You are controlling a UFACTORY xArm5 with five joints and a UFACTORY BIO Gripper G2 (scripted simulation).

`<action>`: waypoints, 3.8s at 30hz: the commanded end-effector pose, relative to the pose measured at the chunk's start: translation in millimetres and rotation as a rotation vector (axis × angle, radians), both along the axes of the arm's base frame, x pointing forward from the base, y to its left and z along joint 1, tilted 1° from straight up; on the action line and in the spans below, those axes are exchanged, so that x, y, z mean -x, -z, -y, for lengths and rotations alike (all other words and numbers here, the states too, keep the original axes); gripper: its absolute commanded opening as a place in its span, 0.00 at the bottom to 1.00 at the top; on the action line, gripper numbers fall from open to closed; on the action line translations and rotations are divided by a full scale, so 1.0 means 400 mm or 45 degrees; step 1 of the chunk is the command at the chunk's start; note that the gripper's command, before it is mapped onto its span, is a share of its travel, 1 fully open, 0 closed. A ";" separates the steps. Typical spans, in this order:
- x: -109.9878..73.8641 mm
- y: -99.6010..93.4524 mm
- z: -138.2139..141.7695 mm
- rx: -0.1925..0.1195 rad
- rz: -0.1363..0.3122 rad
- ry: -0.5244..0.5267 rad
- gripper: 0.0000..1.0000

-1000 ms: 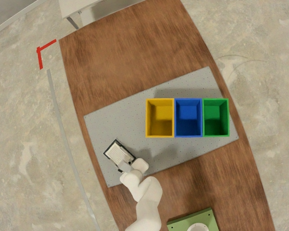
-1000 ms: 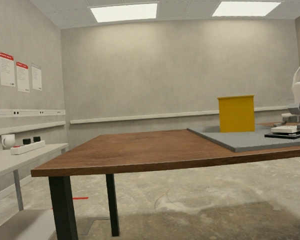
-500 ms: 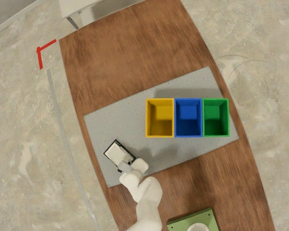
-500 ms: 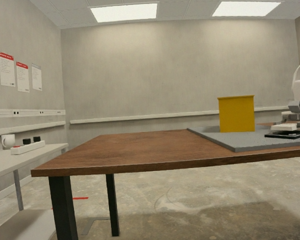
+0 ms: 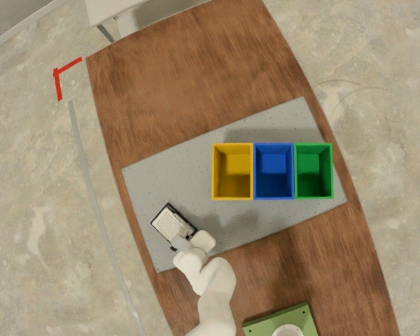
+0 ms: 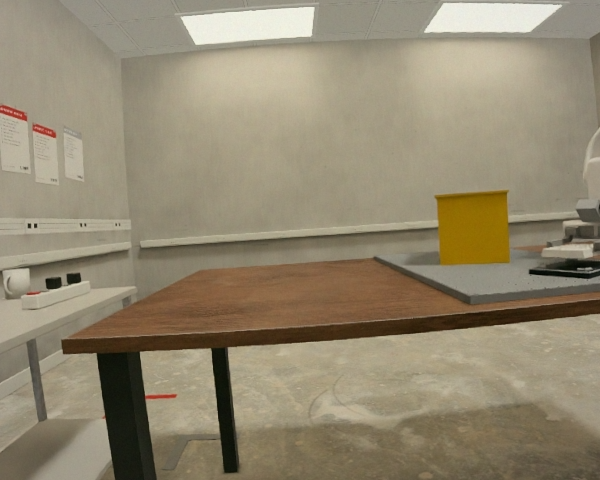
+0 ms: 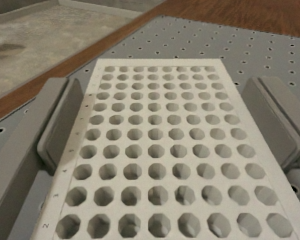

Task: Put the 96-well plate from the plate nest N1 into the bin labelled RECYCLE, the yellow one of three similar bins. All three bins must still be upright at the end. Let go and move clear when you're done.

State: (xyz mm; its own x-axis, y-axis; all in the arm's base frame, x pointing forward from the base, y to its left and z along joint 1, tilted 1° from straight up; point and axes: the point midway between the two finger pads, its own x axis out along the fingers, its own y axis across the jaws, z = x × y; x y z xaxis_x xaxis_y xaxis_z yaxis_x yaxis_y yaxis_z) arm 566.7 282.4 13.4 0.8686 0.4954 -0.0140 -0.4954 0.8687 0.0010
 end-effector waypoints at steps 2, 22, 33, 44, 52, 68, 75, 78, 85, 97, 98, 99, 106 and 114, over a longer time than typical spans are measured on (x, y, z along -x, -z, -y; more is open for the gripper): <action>-0.003 -0.026 -0.001 -0.007 0.002 0.000 0.00; -0.004 -0.101 -0.001 -0.007 0.002 0.000 0.00; -0.004 -0.138 -0.002 -0.007 0.002 0.000 0.00; -0.005 -0.184 -0.002 -0.007 0.002 0.000 0.00; -0.005 -0.209 -0.002 -0.007 0.002 0.000 0.00; -0.006 -0.268 -0.002 -0.007 0.002 0.000 0.00; -0.007 -0.297 -0.002 -0.007 0.002 0.000 0.00; -0.007 -0.310 -0.002 -0.007 0.002 0.000 0.00; -0.007 -0.330 -0.002 -0.007 0.002 0.000 0.00; -0.008 -0.381 -0.002 -0.007 0.002 0.000 0.00; -0.008 -0.381 -0.002 -0.007 0.002 0.000 0.00; -0.008 -0.381 -0.002 -0.007 0.002 0.000 0.00; -0.008 -0.410 -0.002 -0.007 0.003 0.000 0.00; -0.008 -0.435 -0.002 -0.007 0.003 0.000 0.00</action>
